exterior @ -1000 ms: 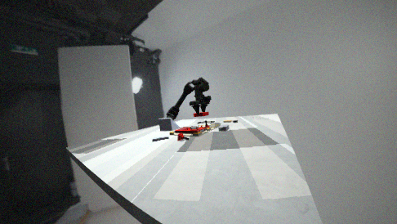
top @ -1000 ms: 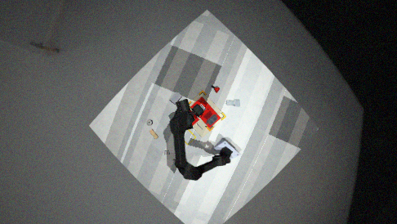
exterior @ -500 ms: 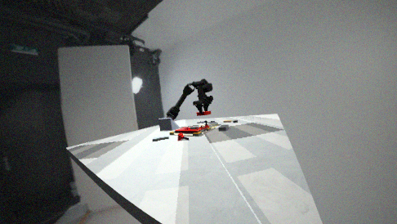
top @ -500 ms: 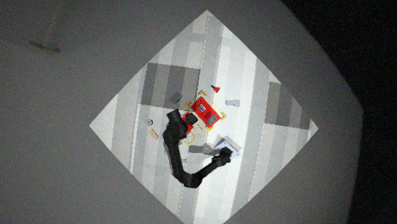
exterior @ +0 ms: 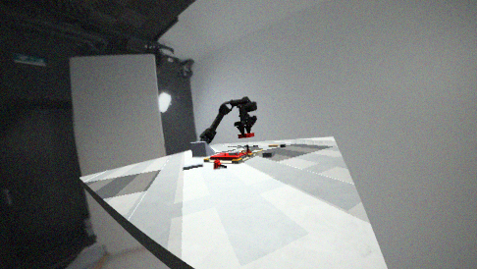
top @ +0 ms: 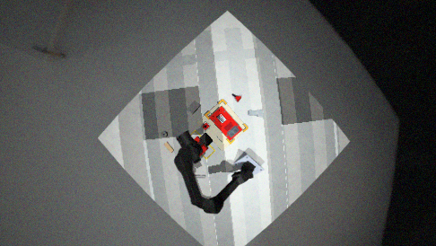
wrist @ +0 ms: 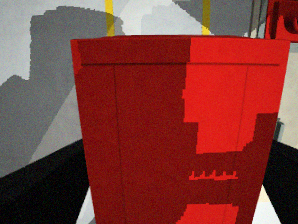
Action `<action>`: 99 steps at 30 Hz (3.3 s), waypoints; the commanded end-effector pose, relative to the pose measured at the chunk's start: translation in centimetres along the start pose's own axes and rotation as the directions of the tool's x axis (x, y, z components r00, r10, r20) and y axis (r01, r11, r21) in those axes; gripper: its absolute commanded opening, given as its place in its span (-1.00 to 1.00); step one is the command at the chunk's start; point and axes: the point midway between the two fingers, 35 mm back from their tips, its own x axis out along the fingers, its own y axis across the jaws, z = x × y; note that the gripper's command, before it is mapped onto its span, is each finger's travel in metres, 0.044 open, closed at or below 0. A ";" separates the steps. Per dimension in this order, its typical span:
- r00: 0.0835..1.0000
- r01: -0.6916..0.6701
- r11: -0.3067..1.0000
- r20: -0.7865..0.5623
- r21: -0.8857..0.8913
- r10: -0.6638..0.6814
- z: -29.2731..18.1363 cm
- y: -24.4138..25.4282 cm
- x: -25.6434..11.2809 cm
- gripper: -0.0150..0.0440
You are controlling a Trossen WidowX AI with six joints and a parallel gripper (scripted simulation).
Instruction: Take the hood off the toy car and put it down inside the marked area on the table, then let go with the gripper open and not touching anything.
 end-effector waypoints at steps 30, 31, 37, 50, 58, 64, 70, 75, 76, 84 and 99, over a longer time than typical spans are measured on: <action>1.000 -0.005 1.000 -0.006 0.015 0.005 -0.3 0.4 1.8 -0.49; 1.000 -0.005 1.000 -0.006 0.015 0.005 -0.3 0.4 1.9 -0.49; 1.000 -0.004 1.000 -0.006 0.015 0.004 -0.3 0.4 2.2 -0.49; 1.000 -0.004 1.000 -0.006 0.015 0.004 -0.3 0.4 3.0 -0.49; 1.000 -0.004 1.000 -0.006 0.014 0.004 -0.3 0.4 3.5 -0.49; 1.000 -0.004 1.000 -0.006 0.014 0.004 -0.3 0.4 3.8 -0.49; 1.000 -0.004 1.000 -0.006 0.014 0.004 -0.3 0.4 4.2 -0.49; 1.000 -0.004 1.000 -0.006 0.014 0.005 -0.3 0.5 4.5 -0.49; 1.000 -0.005 1.000 -0.006 0.014 0.005 -0.3 0.5 4.5 -0.49; 1.000 -0.005 1.000 -0.006 0.014 0.005 -0.3 0.5 5.0 -0.49; 1.000 -0.006 1.000 -0.006 0.014 0.006 -0.3 0.5 5.9 -0.49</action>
